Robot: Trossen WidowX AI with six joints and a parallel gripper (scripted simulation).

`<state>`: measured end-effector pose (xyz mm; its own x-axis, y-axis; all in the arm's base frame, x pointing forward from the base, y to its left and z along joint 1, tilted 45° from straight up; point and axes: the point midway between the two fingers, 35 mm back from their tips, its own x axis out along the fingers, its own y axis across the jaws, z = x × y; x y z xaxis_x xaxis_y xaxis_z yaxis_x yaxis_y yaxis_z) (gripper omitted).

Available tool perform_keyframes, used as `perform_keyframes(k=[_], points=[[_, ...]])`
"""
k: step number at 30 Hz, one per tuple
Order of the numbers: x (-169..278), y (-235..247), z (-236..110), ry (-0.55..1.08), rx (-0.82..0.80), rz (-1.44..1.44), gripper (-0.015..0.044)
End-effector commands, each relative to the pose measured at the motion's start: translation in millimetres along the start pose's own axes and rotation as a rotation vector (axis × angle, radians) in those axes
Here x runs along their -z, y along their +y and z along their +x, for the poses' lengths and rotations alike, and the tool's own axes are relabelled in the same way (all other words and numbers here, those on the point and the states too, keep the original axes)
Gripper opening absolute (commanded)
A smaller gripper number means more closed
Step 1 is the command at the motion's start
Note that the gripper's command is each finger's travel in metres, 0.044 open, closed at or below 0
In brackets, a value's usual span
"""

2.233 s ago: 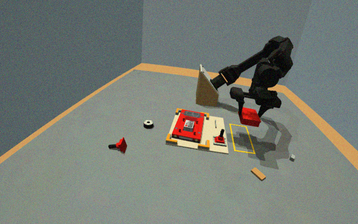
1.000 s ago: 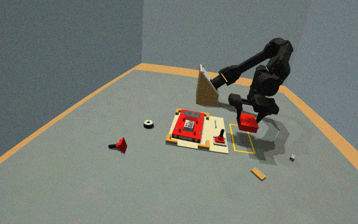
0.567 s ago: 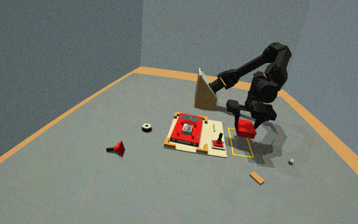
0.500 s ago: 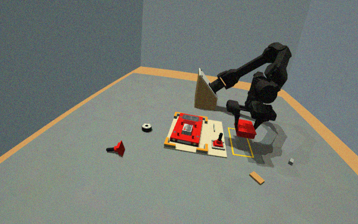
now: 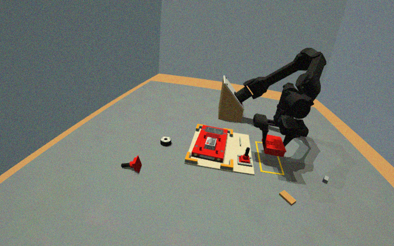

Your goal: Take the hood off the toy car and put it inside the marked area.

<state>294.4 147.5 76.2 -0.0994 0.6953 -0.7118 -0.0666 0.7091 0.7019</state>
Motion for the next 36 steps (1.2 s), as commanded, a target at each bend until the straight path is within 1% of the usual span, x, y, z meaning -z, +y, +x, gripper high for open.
perform_keyframes(k=[1,36], points=[[2.5,-0.9,4.1,0.007,-0.005,0.011,0.0000],[5.1,0.3,25.0,0.007,-0.009,0.011,0.0000]])
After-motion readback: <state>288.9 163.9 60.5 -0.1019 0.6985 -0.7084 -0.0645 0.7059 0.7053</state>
